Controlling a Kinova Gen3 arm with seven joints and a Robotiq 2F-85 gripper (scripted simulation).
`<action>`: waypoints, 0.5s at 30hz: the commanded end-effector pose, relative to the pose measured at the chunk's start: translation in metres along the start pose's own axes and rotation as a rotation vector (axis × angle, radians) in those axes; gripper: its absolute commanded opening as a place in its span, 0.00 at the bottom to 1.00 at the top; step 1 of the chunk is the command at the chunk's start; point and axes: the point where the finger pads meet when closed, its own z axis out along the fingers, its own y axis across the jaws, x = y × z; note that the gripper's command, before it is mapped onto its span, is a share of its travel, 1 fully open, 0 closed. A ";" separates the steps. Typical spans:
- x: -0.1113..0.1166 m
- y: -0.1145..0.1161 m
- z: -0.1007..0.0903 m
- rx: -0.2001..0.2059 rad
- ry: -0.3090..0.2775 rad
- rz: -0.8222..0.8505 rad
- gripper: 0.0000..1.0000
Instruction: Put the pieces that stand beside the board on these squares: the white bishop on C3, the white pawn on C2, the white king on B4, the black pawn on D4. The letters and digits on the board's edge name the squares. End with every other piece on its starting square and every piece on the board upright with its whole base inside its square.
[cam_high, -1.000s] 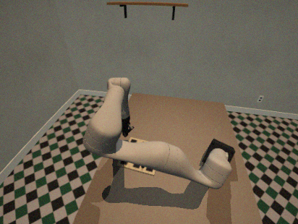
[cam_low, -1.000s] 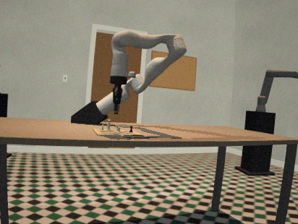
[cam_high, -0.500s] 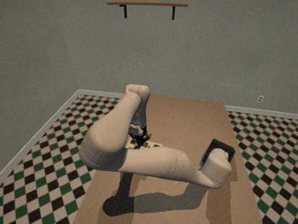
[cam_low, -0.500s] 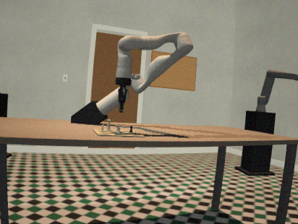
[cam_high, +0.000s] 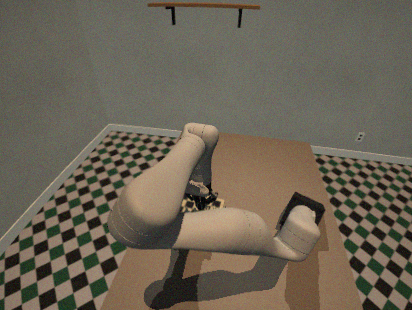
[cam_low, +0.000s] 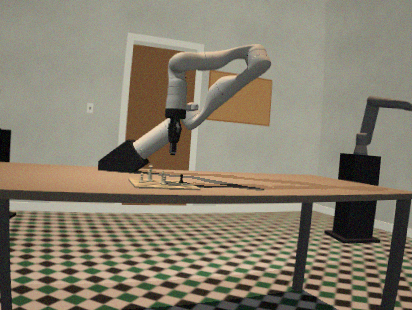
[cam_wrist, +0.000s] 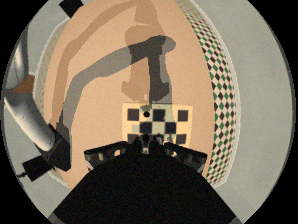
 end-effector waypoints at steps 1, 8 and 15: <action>0.000 0.001 -0.001 -0.002 -0.001 -0.002 0.00; 0.000 0.001 -0.001 -0.002 -0.001 -0.002 0.00; 0.000 0.001 0.002 -0.003 -0.002 -0.002 0.00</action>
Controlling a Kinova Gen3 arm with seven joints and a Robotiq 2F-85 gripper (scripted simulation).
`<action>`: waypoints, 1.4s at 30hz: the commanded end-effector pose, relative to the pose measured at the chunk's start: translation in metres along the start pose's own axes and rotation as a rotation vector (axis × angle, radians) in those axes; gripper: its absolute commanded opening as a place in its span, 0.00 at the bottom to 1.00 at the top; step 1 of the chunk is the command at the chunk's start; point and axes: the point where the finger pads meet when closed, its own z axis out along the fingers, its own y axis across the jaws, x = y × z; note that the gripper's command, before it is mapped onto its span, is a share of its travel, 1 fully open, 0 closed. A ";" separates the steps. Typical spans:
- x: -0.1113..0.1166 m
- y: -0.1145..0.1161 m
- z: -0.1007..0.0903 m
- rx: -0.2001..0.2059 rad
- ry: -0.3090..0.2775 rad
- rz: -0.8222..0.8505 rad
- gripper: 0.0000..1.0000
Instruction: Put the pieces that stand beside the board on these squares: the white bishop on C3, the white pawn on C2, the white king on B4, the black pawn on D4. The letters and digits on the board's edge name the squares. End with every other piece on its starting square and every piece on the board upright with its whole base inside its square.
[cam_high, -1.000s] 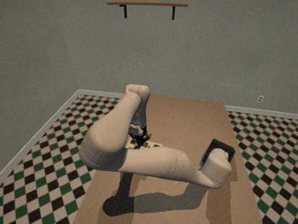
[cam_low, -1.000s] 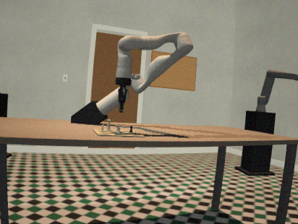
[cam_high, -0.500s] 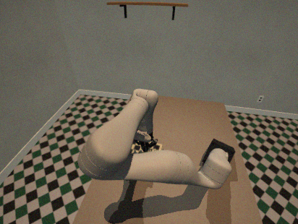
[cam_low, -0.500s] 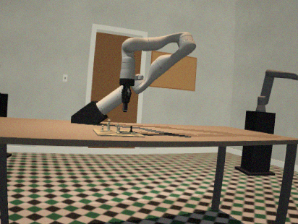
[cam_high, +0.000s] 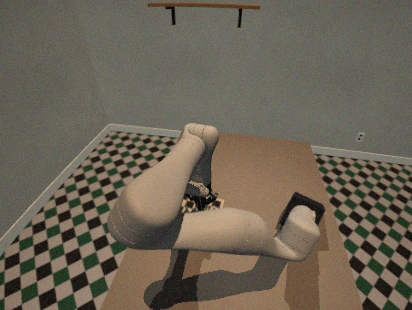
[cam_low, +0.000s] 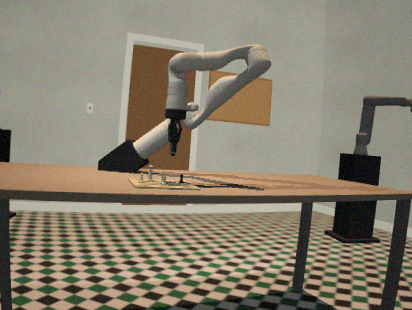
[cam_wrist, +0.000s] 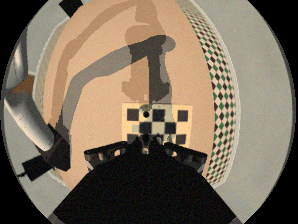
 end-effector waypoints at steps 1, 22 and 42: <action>0.000 0.000 0.003 0.000 0.000 0.000 0.00; -0.001 -0.002 0.081 0.000 0.000 0.000 0.00; -0.001 -0.002 0.093 0.000 0.000 0.000 0.00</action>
